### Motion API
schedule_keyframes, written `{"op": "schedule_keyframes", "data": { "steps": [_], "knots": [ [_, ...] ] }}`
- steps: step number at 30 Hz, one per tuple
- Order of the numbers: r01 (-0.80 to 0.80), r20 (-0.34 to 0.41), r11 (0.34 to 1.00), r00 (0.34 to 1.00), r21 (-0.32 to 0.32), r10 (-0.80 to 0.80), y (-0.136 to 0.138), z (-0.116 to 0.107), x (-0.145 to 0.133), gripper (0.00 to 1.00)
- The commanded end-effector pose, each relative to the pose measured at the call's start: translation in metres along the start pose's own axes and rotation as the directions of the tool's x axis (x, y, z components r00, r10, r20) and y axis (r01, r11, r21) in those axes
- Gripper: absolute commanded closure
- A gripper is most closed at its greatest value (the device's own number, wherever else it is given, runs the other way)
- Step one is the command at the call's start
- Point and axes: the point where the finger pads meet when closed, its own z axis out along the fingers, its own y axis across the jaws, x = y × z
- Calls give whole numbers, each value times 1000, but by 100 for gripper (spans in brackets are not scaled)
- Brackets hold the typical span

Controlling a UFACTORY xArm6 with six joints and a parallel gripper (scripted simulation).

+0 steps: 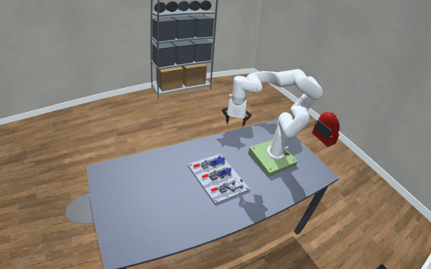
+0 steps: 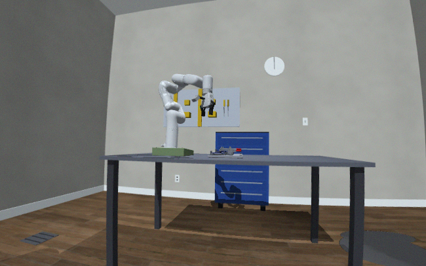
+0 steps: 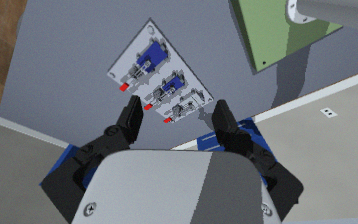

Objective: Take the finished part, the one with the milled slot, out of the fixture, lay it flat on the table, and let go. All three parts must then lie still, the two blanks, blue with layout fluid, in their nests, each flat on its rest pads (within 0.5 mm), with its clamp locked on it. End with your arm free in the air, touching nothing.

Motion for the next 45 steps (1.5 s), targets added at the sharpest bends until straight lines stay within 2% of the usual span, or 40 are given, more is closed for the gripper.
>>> {"op": "schedule_keyframes", "data": {
  "steps": [1, 6, 8, 10, 16, 23, 25, 26, 29, 40, 42, 43, 45],
  "knots": [
    [167, 1, 986, 986, 3, -167, -1, 4, -16, 0],
    [340, 0, 940, 940, 4, -340, -1, 10, -32, 0],
    [340, 0, 940, 940, 4, -340, -1, 10, -32, 0],
    [458, -1, 889, 889, 4, -458, 0, 15, -44, 0],
    [628, -1, 778, 778, 4, -628, 2, 22, -63, 0],
    [808, -2, 590, 590, 3, -808, 7, 32, -87, 0],
    [808, -2, 590, 590, 3, -808, 7, 32, -87, 0],
    [866, -3, 501, 501, 3, -866, 10, 36, -97, 0],
    [901, -3, 435, 435, 3, -901, 12, 39, -104, 0],
    [999, -4, 37, 37, 2, -999, 27, 56, -141, 0],
    [999, -4, 37, 37, 2, -999, 27, 56, -141, 0],
    [998, -4, -66, -66, 2, -998, 31, 60, -150, 0],
    [994, -4, -113, -113, 2, -994, 33, 62, -155, 0]
  ]
}}
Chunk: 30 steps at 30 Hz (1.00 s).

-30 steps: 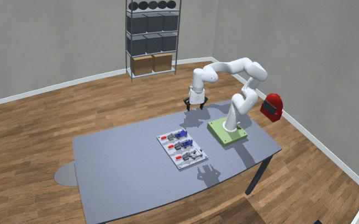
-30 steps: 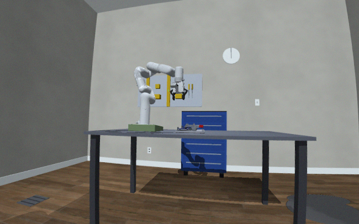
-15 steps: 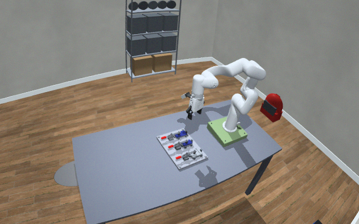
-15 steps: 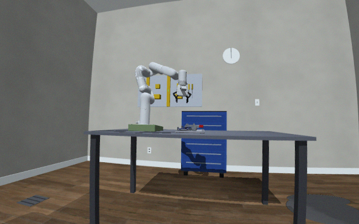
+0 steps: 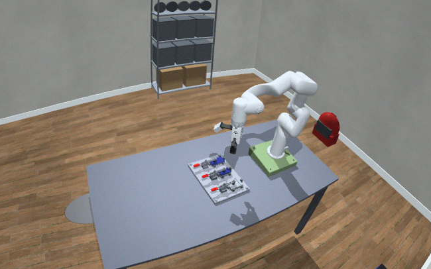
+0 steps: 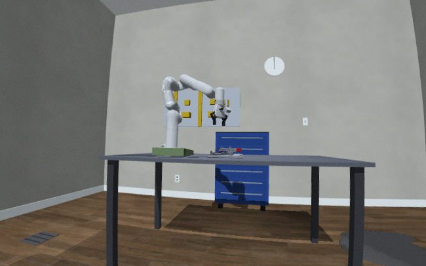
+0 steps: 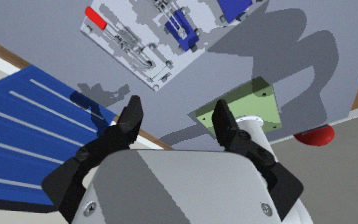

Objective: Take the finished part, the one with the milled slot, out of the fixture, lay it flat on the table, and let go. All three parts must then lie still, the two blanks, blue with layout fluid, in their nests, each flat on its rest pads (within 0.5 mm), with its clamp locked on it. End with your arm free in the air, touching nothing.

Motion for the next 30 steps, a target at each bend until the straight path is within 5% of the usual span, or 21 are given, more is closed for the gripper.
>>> {"op": "schedule_keyframes", "data": {
  "steps": [1, 14, 19, 30],
  "knots": [
    [167, 0, 986, 986, 7, -167, -16, 6, -7, 0],
    [549, -2, 836, 836, 8, -549, -51, 23, -30, 0],
    [687, -3, 726, 726, 8, -687, -65, 31, -42, 0],
    [705, -4, 710, 710, 8, -705, -66, 32, -43, 0]
  ]
}}
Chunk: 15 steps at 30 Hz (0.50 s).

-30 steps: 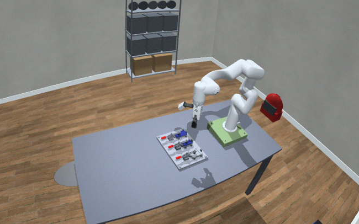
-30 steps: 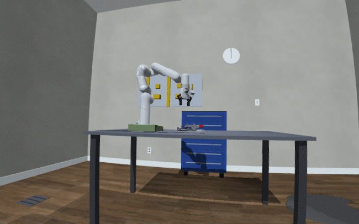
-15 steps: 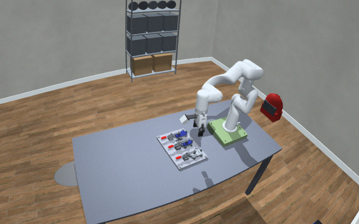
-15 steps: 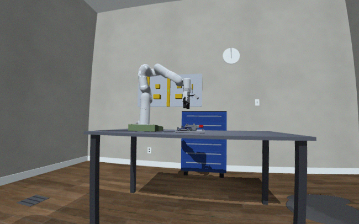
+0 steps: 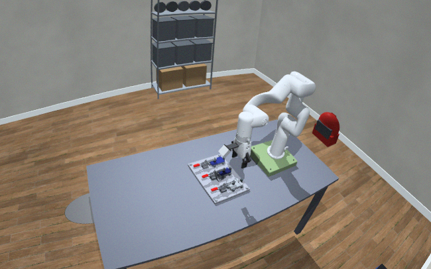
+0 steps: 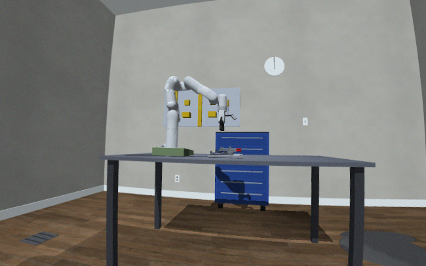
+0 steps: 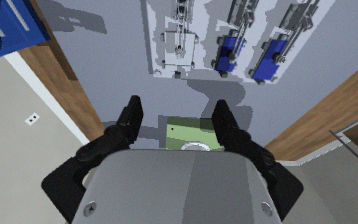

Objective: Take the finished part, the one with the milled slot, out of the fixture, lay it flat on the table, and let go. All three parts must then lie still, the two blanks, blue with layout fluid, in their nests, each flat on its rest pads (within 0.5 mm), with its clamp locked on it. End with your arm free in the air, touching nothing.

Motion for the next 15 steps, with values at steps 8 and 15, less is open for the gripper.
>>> {"op": "schedule_keyframes", "data": {
  "steps": [8, 15],
  "knots": [
    [2, -4, 1000, 1000, 1, -2, -1, -1, 1, 100],
    [2, -4, 1000, 1000, 1, -2, -1, -1, 1, 100]
  ]
}}
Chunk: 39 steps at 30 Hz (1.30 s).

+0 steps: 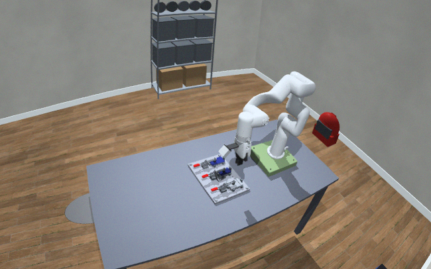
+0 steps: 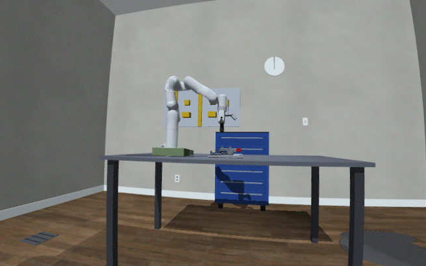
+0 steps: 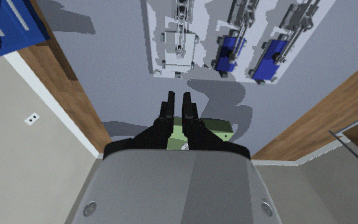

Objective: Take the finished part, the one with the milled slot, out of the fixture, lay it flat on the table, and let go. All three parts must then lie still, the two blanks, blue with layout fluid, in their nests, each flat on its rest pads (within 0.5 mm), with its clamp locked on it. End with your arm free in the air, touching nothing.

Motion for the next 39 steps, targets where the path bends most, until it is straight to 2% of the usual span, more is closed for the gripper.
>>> {"op": "schedule_keyframes", "data": {
  "steps": [1, 32, 33, 39],
  "knots": [
    [0, -4, 1000, 1000, 1, 0, 0, -2, 1, 100],
    [0, -4, 1000, 1000, 1, 0, 0, -2, 1, 100],
    [0, -4, 1000, 1000, 1, 0, 0, -2, 1, 0],
    [0, -4, 1000, 1000, 1, 0, 0, -2, 1, 0]
  ]
}}
